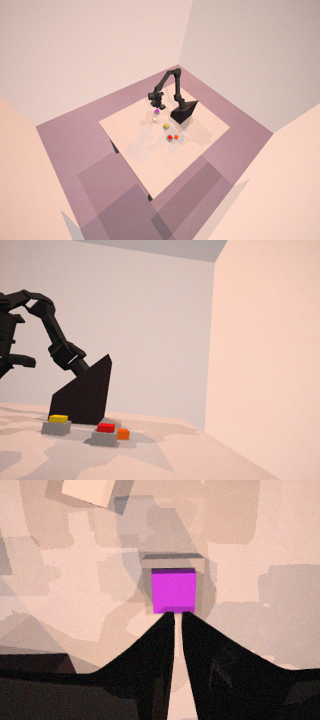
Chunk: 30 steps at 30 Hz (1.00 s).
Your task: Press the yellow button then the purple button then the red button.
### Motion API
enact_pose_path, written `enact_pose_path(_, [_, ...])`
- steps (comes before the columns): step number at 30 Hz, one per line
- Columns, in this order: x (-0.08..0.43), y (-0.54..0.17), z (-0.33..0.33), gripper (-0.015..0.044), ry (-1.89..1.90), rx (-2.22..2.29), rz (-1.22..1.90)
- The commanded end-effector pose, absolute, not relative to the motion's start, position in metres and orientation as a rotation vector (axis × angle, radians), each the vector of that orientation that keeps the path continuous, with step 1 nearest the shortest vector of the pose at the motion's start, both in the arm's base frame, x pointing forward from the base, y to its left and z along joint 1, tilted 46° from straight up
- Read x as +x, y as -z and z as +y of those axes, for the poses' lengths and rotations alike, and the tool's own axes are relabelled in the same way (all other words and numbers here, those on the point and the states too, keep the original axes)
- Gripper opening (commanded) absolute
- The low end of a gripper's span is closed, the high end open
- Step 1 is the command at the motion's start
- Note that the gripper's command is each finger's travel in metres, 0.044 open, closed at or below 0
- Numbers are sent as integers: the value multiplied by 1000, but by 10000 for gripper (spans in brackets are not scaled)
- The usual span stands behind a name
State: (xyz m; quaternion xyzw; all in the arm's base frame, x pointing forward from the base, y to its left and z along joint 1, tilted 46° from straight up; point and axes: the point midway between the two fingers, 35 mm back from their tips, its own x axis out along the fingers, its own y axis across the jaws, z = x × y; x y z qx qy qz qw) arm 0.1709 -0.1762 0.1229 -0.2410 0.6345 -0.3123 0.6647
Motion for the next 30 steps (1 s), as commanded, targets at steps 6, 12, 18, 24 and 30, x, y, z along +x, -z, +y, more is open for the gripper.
enact_pose_path(6, [169,-109,-191,20,700,-550,1437])
enact_pose_path(12, [169,-102,-197,20,699,-550,1437])
enact_pose_path(18, [169,-95,-204,20,700,-550,1437])
enact_pose_path(24, [168,-89,-211,20,701,-552,1437])
enact_pose_path(30, [168,-87,-213,20,701,-552,1437])
